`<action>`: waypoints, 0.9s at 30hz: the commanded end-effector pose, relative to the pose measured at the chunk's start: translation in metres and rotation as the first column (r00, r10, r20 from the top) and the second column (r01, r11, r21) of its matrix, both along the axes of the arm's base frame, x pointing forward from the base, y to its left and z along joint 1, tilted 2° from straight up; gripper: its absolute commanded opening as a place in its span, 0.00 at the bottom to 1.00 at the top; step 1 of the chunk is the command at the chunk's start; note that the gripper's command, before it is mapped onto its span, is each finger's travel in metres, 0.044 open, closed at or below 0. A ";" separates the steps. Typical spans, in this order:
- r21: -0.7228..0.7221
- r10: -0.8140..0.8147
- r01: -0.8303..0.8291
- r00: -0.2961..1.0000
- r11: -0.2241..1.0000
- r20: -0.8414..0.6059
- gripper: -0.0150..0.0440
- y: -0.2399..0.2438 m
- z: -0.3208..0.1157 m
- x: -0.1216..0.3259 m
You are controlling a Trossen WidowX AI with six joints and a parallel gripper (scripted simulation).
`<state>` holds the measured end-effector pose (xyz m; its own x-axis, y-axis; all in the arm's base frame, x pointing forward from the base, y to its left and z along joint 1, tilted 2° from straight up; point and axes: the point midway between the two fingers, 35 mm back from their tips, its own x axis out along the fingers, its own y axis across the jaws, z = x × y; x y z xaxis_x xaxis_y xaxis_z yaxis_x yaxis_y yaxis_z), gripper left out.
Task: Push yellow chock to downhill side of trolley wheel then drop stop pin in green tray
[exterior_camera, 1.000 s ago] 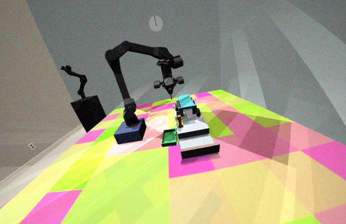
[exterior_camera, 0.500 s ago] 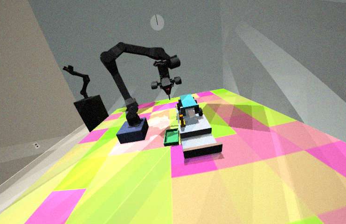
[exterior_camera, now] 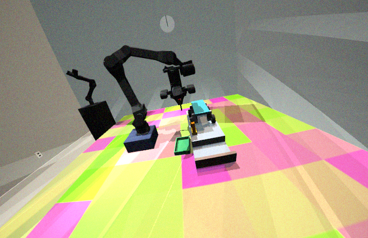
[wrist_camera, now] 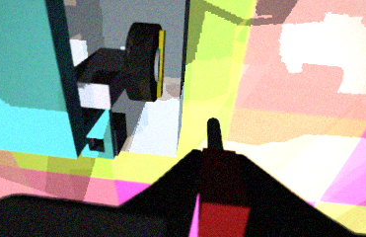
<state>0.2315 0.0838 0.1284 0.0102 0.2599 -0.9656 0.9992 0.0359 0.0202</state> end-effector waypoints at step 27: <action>-0.007 0.004 -0.004 1.000 1.000 0.001 0.25 -0.119 -0.014 0.002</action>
<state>0.2324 -0.0227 0.1147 0.0091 0.2569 -0.9664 0.9992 0.0359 0.0189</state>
